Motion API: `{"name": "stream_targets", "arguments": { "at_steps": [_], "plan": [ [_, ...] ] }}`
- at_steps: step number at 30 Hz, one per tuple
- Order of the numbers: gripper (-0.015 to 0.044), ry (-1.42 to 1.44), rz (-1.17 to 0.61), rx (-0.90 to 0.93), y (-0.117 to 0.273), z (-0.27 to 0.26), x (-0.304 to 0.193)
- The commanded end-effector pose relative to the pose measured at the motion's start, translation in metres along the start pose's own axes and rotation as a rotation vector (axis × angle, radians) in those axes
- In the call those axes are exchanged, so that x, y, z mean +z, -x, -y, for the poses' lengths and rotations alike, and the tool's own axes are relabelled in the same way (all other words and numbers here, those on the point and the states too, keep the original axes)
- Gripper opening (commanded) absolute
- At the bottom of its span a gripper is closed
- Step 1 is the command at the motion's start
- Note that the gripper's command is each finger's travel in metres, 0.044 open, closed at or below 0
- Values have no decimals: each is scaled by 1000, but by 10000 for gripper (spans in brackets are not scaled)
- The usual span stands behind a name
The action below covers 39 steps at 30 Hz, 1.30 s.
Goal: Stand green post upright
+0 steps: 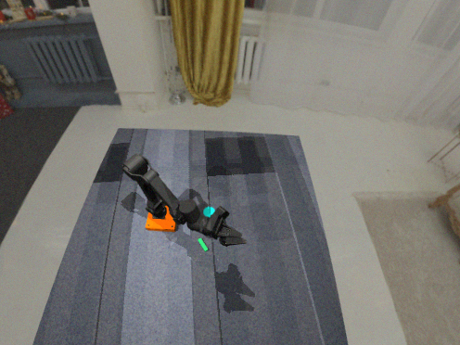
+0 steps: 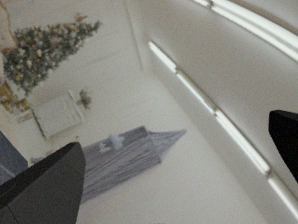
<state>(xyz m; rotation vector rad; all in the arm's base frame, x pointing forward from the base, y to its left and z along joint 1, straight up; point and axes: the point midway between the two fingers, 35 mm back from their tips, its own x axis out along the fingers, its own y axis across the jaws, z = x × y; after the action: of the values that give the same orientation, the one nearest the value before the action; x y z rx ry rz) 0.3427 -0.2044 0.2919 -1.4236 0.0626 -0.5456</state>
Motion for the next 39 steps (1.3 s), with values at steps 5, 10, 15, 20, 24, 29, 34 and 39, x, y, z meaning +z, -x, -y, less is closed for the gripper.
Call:
{"name": "stream_targets", "arguments": {
  "at_steps": [5, 10, 15, 20, 24, 29, 34, 39],
  "plan": [
    [269, -286, -107, 214, -12, -37, -14],
    [233, -667, -355, 485, -6, -86, -28],
    [233, -980, -714, 710, 26, -126, -37],
    [233, -1205, -1172, 848, 77, -143, -37],
    [233, -1295, -1596, 874, 125, -136, -31],
    [233, -1300, -1872, 847, 155, -121, -26],
    [233, -1300, -1872, 847, 155, -121, -26],
    [233, -1300, -1872, 847, 155, -121, -26]
  ]
}}
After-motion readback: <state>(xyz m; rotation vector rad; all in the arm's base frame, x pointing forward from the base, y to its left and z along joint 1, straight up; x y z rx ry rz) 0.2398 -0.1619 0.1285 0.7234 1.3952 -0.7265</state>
